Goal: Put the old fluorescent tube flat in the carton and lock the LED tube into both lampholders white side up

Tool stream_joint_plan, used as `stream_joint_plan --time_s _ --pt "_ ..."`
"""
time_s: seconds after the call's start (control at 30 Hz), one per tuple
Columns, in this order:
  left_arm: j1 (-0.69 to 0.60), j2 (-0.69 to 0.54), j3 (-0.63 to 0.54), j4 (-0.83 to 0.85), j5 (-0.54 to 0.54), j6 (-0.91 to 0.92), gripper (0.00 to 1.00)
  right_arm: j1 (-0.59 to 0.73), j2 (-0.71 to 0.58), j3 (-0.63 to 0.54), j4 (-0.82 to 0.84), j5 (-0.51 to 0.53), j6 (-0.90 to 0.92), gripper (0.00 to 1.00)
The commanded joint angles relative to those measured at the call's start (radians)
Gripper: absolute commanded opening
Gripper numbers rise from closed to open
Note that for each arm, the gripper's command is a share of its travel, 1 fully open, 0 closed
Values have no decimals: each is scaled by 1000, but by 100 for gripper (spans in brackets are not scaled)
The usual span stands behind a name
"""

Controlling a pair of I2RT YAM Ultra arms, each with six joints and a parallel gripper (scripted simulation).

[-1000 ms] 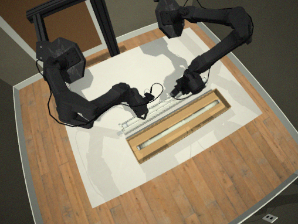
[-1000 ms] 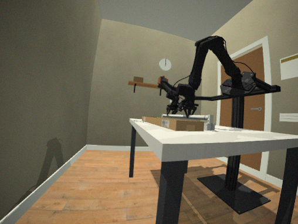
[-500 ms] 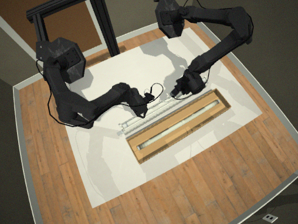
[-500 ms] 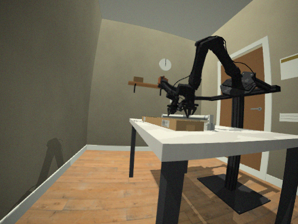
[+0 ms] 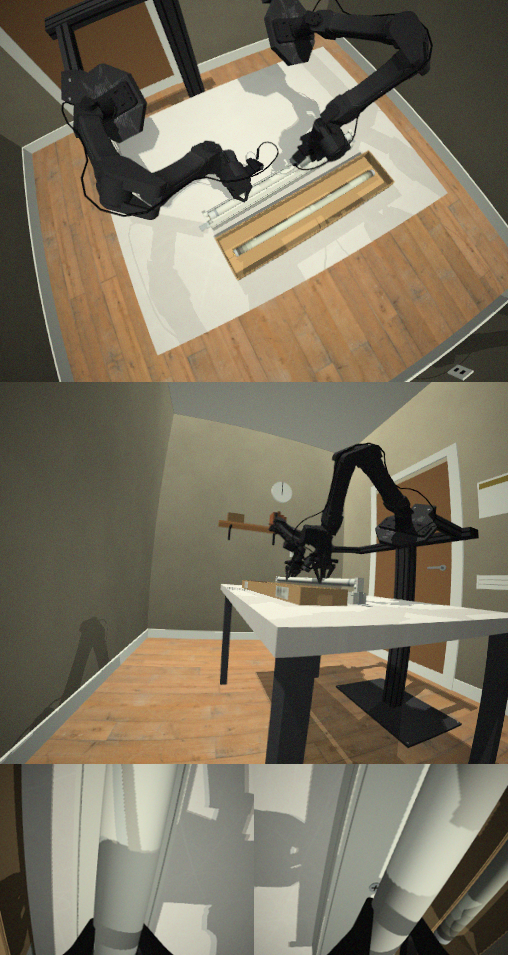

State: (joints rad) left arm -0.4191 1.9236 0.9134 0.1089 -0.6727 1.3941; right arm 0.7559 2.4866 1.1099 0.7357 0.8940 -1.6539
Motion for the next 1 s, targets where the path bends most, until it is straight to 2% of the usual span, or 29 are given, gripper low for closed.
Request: stream_joint_plan --time_s 0.0,0.13,0.37,0.43,0.6,0.7,0.73,0.97 --pt "-18 -15 23 -22 16 -9 11 12 -36 18 -43 -14 17 11" --pt "-18 -11 24 -18 15 -2 11 12 -18 21 -43 -14 17 11" --pt "-13 17 62 -117 26 -38 11 22 -51 42 -160 11 71 11" --pt "-4 -8 76 -146 31 -46 11 25 -55 51 -198 -10 89 11" --pt "3 16 118 -231 42 -72 11 25 -69 80 -307 -10 138 11" --pt "-7 13 121 -196 38 -60 11 25 -69 87 -273 -10 124 11" --pt "-1 23 139 -265 46 -83 11 13 -69 97 -355 -7 161 11" --pt "7 41 214 -388 67 -119 11 3 -91 157 -525 -21 237 11"
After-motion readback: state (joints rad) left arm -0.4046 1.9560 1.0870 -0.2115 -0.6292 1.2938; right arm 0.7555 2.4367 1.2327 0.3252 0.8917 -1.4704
